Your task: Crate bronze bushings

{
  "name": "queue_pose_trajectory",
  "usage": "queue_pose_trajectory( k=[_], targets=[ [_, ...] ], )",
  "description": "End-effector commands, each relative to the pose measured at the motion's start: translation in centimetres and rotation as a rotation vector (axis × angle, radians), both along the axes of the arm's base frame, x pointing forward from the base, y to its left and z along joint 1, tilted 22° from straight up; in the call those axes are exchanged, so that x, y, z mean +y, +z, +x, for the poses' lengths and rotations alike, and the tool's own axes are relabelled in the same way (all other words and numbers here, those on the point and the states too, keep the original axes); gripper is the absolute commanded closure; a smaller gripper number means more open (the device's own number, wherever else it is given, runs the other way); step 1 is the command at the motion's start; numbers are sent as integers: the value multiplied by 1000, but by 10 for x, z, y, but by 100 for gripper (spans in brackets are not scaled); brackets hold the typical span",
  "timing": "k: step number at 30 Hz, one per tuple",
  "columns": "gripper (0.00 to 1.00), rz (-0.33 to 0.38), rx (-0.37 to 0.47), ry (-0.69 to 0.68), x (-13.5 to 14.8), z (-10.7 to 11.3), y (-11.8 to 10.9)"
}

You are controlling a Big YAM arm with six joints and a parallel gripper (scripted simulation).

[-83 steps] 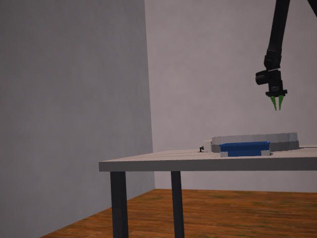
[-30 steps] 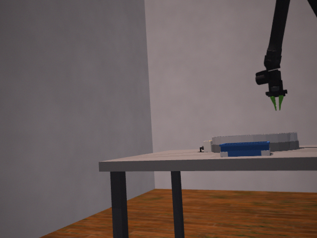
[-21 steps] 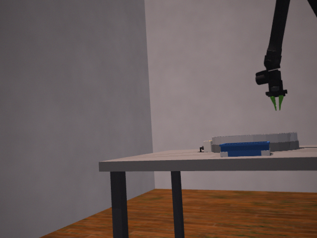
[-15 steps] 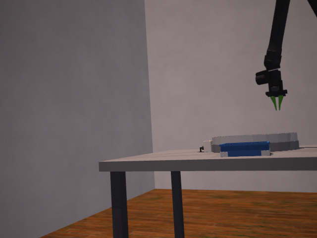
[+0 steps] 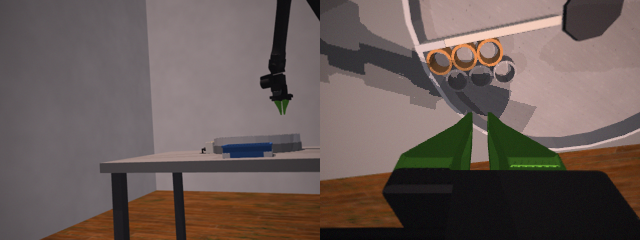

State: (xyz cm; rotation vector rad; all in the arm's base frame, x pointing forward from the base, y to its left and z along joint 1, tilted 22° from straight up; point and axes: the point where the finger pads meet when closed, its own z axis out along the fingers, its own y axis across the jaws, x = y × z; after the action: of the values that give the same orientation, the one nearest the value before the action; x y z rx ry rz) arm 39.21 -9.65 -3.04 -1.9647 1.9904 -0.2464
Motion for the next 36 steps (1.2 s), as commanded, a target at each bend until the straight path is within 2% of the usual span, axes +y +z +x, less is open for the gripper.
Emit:
queue_pose_trajectory(
  k=[1, 5, 15, 17, 29, 34, 35, 36],
  targets=[
    [87, 40, -4, -121, -8, 6, -2],
    [87, 91, 20, -246, -8, 0, -16],
    [87, 187, 44, -498, -13, 3, -37],
    [87, 187, 44, -498, -13, 3, -37],
    [87, 316, 78, -833, -18, 5, -67],
    [87, 340, 82, -893, -19, 6, -71],
    [87, 347, 63, -905, -21, 11, -65],
    [87, 351, 76, -919, -20, 9, -71]
  ],
)
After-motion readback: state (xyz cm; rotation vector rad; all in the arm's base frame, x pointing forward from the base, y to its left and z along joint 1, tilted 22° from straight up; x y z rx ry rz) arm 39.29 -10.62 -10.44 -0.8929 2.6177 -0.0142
